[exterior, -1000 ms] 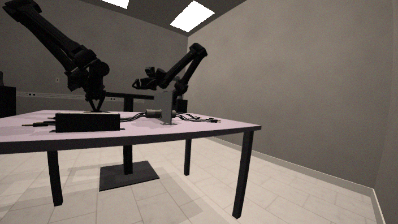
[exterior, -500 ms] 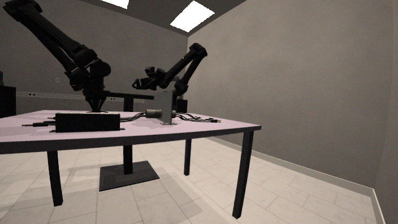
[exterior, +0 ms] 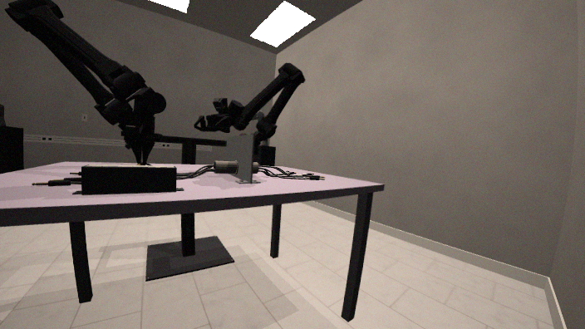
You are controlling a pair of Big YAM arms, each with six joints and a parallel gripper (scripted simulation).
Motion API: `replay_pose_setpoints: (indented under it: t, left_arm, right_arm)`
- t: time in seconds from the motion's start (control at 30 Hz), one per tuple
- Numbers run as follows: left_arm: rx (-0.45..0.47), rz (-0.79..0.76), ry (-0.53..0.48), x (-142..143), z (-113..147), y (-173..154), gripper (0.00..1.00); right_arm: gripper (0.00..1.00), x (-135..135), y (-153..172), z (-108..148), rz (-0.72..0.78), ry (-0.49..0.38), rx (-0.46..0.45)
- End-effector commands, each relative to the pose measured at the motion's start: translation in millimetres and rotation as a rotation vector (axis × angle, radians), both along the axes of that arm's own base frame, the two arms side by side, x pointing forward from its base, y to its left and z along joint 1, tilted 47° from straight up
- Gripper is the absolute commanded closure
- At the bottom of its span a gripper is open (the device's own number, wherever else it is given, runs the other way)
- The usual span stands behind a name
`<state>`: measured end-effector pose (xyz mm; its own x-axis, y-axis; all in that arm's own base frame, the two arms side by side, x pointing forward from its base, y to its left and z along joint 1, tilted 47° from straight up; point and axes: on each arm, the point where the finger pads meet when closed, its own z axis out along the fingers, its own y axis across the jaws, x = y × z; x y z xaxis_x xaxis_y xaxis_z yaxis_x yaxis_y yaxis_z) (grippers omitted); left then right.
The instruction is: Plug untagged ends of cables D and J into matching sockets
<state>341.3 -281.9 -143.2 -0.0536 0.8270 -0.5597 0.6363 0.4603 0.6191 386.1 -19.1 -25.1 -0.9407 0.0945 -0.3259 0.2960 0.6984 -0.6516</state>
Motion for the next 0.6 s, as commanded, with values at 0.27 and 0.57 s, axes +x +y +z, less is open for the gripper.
replay_pose_setpoints:
  t: [0.27, 0.57]
  left_arm:
    - [0.007, -0.023, -0.012, -3, 1, -6, 0.0]
    - [0.007, -0.023, -0.012, -3, 1, -6, 0.0]
  right_arm:
    - [0.95, 9, 9, 3, 0.179, 0.136, -0.041]
    - [0.95, 36, 17, -17, 0.166, 0.126, -0.038]
